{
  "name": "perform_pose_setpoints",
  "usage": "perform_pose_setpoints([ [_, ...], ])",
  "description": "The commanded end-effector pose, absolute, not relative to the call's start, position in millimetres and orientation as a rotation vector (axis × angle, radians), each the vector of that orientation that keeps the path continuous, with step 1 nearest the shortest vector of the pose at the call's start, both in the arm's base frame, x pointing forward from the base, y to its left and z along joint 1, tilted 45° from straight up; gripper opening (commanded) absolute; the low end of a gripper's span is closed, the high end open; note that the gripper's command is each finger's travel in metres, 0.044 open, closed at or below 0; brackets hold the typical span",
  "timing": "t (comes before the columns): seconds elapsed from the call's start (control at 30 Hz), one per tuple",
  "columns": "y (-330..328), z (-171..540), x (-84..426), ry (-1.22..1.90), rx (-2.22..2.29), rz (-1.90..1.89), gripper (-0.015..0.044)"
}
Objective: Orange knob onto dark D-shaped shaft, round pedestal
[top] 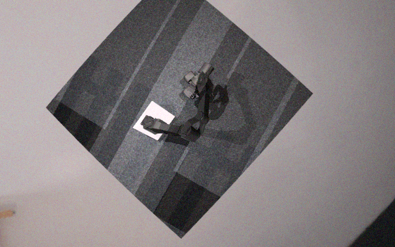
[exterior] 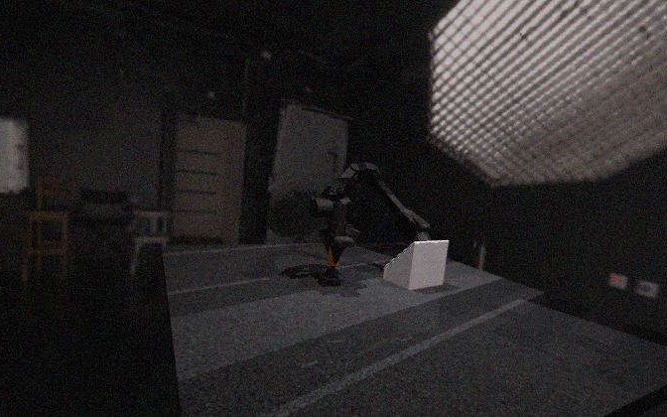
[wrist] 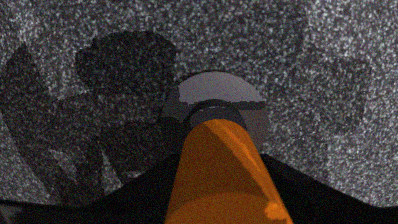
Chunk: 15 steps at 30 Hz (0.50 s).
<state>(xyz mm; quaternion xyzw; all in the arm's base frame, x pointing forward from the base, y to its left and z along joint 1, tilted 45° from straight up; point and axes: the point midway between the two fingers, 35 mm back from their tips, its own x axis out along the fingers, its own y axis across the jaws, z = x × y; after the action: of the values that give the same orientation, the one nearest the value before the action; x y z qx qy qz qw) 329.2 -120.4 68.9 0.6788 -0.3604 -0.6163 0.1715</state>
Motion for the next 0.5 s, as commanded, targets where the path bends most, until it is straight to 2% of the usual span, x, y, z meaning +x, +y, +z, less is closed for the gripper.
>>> perform_pose_setpoints([
  [0.0,-120.2,70.6,330.5,-1.127,1.986,-1.726,0.0],
  [0.47,-122.5,68.5,329.8,-2.229,2.424,-1.264,0.0],
])
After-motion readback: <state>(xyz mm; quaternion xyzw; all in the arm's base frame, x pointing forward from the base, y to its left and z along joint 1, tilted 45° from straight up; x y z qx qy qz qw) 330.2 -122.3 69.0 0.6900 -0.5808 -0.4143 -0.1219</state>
